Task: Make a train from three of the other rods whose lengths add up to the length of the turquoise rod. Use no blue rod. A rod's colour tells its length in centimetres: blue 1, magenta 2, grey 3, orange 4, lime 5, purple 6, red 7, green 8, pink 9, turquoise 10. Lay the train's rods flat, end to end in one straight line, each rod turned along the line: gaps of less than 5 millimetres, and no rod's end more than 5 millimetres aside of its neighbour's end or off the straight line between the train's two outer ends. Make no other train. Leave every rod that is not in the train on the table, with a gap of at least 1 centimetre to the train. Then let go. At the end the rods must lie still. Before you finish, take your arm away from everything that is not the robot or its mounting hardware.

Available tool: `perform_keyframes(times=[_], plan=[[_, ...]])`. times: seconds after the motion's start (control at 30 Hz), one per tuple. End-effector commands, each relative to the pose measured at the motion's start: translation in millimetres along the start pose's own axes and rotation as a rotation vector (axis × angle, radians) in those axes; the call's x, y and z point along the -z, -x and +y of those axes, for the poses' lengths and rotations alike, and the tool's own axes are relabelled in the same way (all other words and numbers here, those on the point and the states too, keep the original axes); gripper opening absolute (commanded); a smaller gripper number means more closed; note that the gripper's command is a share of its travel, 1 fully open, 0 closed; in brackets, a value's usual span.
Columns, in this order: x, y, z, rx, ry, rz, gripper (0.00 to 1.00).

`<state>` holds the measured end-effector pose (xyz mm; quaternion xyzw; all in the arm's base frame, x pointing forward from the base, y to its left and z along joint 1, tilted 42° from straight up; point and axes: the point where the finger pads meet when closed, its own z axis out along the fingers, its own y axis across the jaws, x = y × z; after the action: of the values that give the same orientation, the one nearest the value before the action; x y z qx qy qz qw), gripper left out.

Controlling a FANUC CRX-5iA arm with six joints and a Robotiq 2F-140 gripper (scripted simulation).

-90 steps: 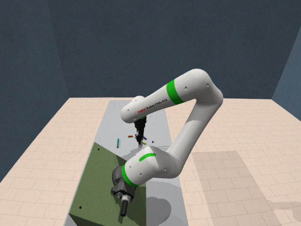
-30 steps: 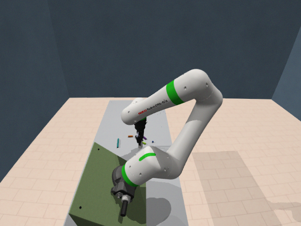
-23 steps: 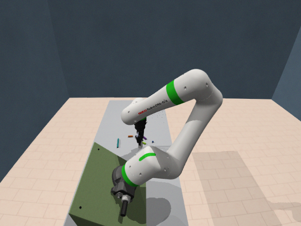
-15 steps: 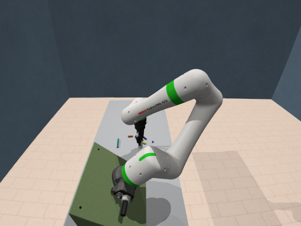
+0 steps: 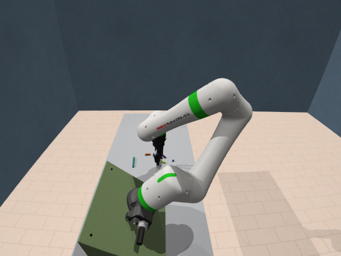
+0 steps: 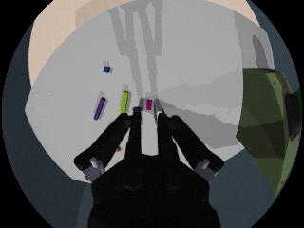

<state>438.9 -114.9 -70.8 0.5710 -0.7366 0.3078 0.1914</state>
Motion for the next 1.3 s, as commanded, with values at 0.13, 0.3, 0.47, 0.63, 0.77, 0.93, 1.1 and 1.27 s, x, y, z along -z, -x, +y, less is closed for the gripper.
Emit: perform_keyframes(times=[0.13,0.3,0.47,0.63,0.77,0.93,1.1,1.27], plan=[[0.2,0.2,-0.1,0.000,0.000,0.000,0.15],[4.7,0.2,-0.1,0.000,0.000,0.000,0.15],[21.2,0.2,-0.1,0.000,0.000,0.000,0.15],[36.3,0.2,-0.1,0.000,0.000,0.000,0.15],[58.6,0.1,-0.1,0.000,0.000,0.000,0.15],[81.2,0.1,-0.1,0.000,0.000,0.000,0.15],[89.9,0.1,-0.1,0.000,0.000,0.000,0.15],[90.2,0.1,-0.1,0.000,0.000,0.000,1.00]])
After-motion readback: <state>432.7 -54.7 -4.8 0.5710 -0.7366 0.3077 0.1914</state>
